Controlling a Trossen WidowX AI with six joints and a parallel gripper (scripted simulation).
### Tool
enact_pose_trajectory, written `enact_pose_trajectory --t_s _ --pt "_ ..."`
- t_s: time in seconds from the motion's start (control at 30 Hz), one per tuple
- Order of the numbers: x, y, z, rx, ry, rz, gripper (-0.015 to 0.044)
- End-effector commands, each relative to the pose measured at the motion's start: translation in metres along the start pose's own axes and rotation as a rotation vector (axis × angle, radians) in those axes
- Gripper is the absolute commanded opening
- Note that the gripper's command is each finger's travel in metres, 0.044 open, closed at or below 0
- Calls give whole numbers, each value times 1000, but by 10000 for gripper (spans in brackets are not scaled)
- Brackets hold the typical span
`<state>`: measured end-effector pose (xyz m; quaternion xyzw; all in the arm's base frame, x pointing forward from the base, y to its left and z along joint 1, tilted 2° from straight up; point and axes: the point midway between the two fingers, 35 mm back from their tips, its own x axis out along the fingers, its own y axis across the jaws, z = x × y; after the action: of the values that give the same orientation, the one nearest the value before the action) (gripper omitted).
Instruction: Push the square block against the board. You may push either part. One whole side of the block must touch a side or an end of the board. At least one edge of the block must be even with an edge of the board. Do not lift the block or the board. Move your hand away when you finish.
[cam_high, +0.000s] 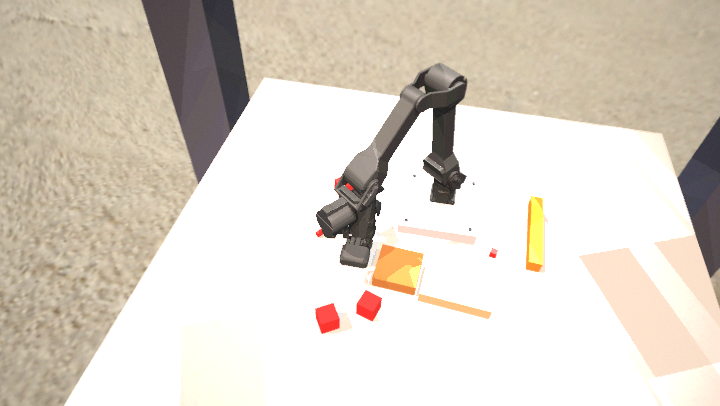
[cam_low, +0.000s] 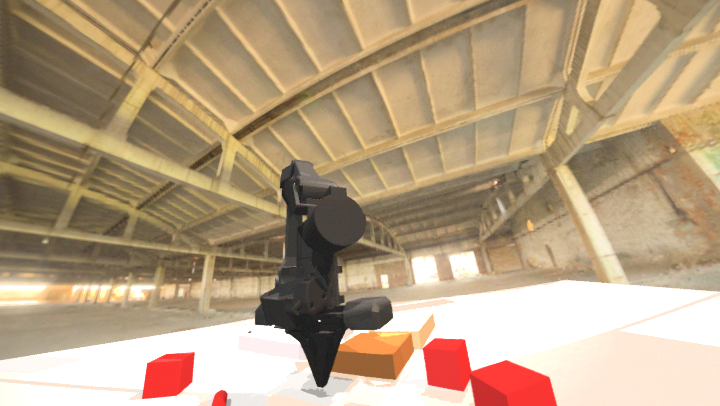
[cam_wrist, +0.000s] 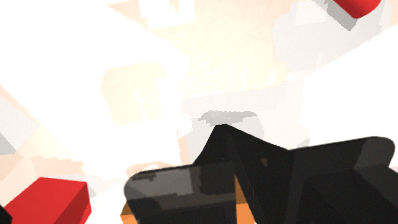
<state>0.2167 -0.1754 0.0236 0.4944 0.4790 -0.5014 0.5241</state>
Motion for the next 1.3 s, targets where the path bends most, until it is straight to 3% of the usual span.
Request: enact_pose_trajectory --t_s 0.0,0.17,0.3,0.5,1.27 --pt "-1 2 7 -3 1 7 0" --pt "-3 0 8 1 -1 1 0" --pt "-53 0 8 -3 0 7 0" --pt "-54 0 8 -22 -12 14 0" --pt "-59 -17 -54 -805 -3 10 0"
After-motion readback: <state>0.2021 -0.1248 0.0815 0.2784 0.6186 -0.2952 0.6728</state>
